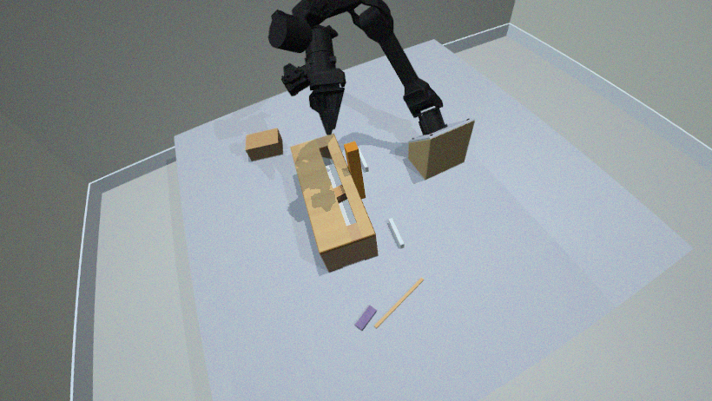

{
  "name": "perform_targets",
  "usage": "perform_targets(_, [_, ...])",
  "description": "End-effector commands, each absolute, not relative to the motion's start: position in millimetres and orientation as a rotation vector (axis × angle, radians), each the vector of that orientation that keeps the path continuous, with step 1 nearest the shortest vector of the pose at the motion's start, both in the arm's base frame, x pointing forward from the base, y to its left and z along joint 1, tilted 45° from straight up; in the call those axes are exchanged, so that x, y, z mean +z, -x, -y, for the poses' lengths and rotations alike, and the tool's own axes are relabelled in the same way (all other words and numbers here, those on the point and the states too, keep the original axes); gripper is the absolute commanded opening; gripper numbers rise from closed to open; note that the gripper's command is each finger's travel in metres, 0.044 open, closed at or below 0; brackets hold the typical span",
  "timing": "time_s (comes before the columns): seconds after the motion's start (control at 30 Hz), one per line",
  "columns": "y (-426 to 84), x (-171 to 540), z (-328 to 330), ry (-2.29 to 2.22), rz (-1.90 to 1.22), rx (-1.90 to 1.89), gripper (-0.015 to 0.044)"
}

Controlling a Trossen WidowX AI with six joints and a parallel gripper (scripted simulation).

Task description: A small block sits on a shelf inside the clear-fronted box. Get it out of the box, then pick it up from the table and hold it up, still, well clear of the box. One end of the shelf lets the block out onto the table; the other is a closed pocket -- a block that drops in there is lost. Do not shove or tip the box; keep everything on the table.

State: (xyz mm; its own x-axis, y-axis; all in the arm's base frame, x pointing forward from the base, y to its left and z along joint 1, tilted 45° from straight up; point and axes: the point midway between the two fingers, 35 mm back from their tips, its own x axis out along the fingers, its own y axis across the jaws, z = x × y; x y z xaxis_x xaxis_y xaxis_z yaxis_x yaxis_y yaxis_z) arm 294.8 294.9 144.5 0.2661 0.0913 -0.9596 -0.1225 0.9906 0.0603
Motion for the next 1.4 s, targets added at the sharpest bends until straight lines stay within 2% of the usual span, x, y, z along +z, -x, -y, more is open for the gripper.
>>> perform_targets(0.0, [-320, 122, -225, -0.206, -1.242, -0.377, 0.04])
perform_targets(0.23, [-330, 113, -160, -0.397, -1.073, -0.804, 0.04])
perform_targets(0.6, [-322, 105, -75, -0.653, -0.579, -1.345, 0.04])
perform_targets(1.37, [-323, 99, -77, -0.665, -0.551, -1.363, 0.04])
